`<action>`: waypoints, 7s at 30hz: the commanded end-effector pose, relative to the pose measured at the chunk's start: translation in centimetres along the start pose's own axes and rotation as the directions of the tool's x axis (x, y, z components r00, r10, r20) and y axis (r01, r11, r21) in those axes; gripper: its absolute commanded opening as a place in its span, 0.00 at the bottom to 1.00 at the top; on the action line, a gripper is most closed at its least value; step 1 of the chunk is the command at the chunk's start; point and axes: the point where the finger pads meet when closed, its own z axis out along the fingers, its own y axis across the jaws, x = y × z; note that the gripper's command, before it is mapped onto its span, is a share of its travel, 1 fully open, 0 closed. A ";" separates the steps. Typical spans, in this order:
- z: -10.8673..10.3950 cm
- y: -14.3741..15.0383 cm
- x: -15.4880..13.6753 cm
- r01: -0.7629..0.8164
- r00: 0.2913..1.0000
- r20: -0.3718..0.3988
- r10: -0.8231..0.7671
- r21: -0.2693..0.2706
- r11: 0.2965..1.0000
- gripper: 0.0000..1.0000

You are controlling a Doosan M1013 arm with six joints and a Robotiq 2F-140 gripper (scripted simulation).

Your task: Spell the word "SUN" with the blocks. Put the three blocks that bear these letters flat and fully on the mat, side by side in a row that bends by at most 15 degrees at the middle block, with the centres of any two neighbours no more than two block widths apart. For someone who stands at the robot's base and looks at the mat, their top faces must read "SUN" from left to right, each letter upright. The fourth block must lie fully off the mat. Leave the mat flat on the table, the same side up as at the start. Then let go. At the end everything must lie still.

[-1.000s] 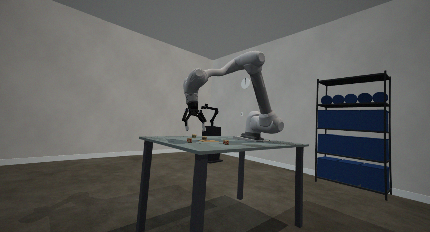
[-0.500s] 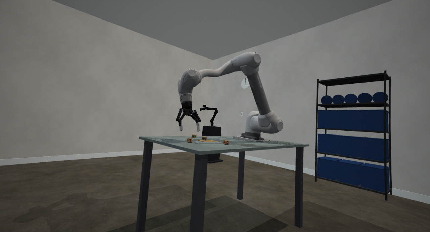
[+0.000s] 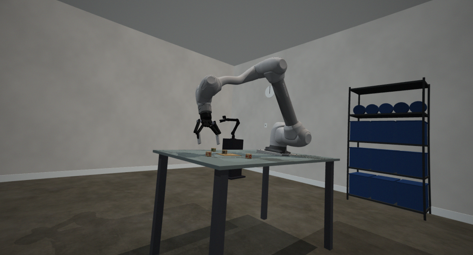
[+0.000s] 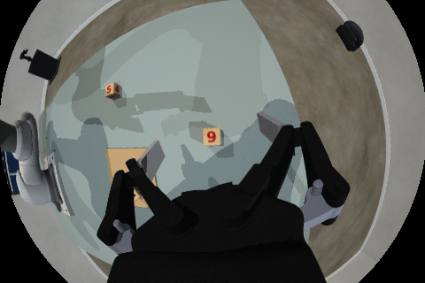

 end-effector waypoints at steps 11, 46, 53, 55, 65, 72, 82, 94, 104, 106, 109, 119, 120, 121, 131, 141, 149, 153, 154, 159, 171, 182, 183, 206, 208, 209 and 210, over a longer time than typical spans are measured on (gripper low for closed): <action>0.1 0.0 -0.6 0.004 1.000 0.003 -0.004 0.006 1.000 1.00; 0.1 0.0 -0.6 0.004 1.000 0.003 -0.004 0.006 1.000 1.00; 0.1 0.0 -0.6 0.004 1.000 0.003 -0.004 0.006 1.000 1.00; 0.1 0.0 -0.6 0.004 1.000 0.003 -0.004 0.006 1.000 1.00; -2.1 -9.8 -5.0 0.003 1.000 0.004 -0.003 0.005 1.000 1.00; -3.0 -19.0 -7.6 0.004 1.000 0.003 -0.004 0.006 1.000 1.00; -3.0 -19.2 -7.6 0.004 1.000 0.003 -0.004 0.006 1.000 1.00; -3.0 -19.2 -7.6 0.004 1.000 0.003 -0.004 0.006 1.000 1.00; -3.0 -19.2 -7.6 0.004 1.000 0.003 -0.004 0.006 1.000 1.00; -3.0 -19.2 -7.6 0.004 1.000 0.003 -0.004 0.006 1.000 1.00; -3.0 -19.2 -7.6 0.004 1.000 0.003 -0.004 0.006 1.000 1.00; -3.0 -19.2 -7.6 0.004 1.000 0.003 -0.004 0.006 1.000 1.00; -3.0 -19.2 -7.6 0.004 1.000 0.003 -0.004 0.006 1.000 1.00; -3.0 -19.2 -7.6 0.004 1.000 0.003 -0.004 0.006 1.000 1.00; -3.0 -19.2 -7.6 0.004 1.000 0.003 -0.004 0.006 1.000 1.00; -3.0 -19.2 -7.6 0.004 1.000 0.003 -0.004 0.006 1.000 1.00; -3.0 -19.2 -7.6 0.004 1.000 0.003 -0.004 0.006 1.000 1.00; -3.0 -19.2 -7.6 0.004 1.000 0.003 -0.004 0.006 1.000 1.00; -3.0 -19.2 -7.6 0.004 1.000 0.003 -0.004 0.006 1.000 1.00; -3.0 -19.2 -7.6 0.004 1.000 0.003 -0.004 0.006 1.000 1.00; -3.1 -19.2 -7.6 0.000 1.000 0.004 0.000 0.006 1.000 1.00; -4.3 -18.6 -6.3 -0.095 0.995 0.028 0.095 0.012 0.995 1.00; -4.6 -18.5 -6.0 -0.117 0.993 0.034 0.117 0.013 0.993 1.00; -14.1 -16.3 3.0 -0.689 0.694 0.171 0.700 -0.128 0.714 1.00; -14.2 -16.3 3.0 -0.692 0.690 0.171 0.703 -0.130 0.710 1.00; -15.2 -16.2 3.9 -0.732 0.640 0.172 0.749 -0.157 0.662 1.00; -15.8 -16.1 4.4 -0.755 0.609 0.171 0.774 -0.174 0.632 1.00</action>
